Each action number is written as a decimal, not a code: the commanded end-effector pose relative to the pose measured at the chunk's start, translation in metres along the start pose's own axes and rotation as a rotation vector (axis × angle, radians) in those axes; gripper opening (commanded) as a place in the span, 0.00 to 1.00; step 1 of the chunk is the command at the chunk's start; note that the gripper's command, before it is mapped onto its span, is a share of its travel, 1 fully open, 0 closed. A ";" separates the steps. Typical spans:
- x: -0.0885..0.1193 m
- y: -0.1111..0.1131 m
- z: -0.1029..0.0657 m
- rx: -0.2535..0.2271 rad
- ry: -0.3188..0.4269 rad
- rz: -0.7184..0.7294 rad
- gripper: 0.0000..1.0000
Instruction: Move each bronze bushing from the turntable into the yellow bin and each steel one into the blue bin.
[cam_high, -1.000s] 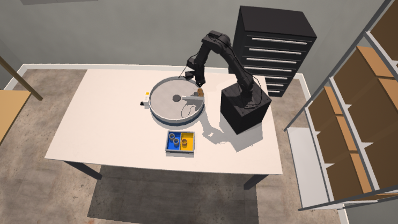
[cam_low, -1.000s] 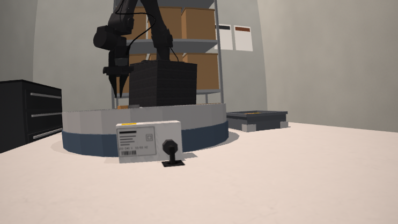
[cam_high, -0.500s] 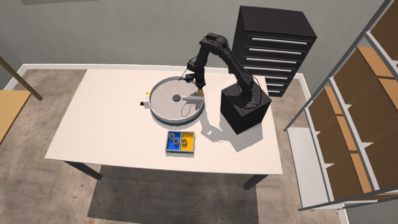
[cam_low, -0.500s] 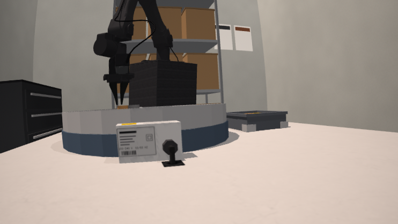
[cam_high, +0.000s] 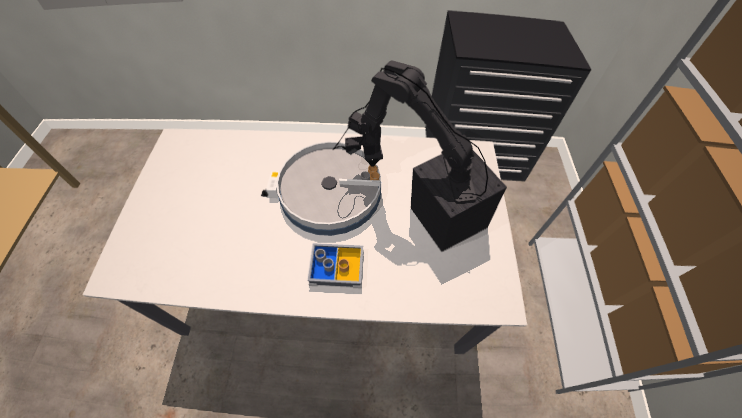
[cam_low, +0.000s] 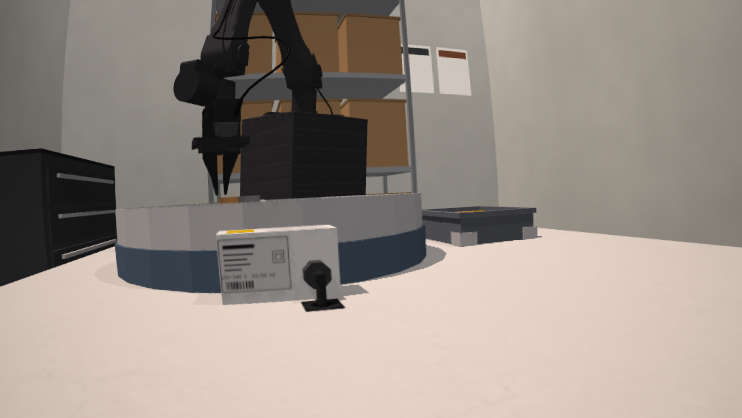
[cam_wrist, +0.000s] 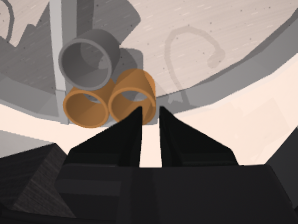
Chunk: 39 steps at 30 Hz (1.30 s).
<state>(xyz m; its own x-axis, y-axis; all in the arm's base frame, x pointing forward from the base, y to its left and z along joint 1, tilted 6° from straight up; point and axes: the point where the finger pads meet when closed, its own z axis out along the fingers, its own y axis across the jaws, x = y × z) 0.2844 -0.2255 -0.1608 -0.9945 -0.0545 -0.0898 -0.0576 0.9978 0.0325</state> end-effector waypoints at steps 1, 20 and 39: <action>-0.008 -0.003 -0.005 0.007 -0.021 0.001 0.14; -0.008 -0.003 0.002 0.007 -0.020 0.001 0.14; -0.011 -0.005 0.016 0.013 -0.026 0.000 0.14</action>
<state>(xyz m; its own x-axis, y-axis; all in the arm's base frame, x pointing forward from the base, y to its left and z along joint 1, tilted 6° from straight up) 0.2865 -0.2245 -0.1798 -0.9944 -0.0542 -0.0905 -0.0574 0.9978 0.0322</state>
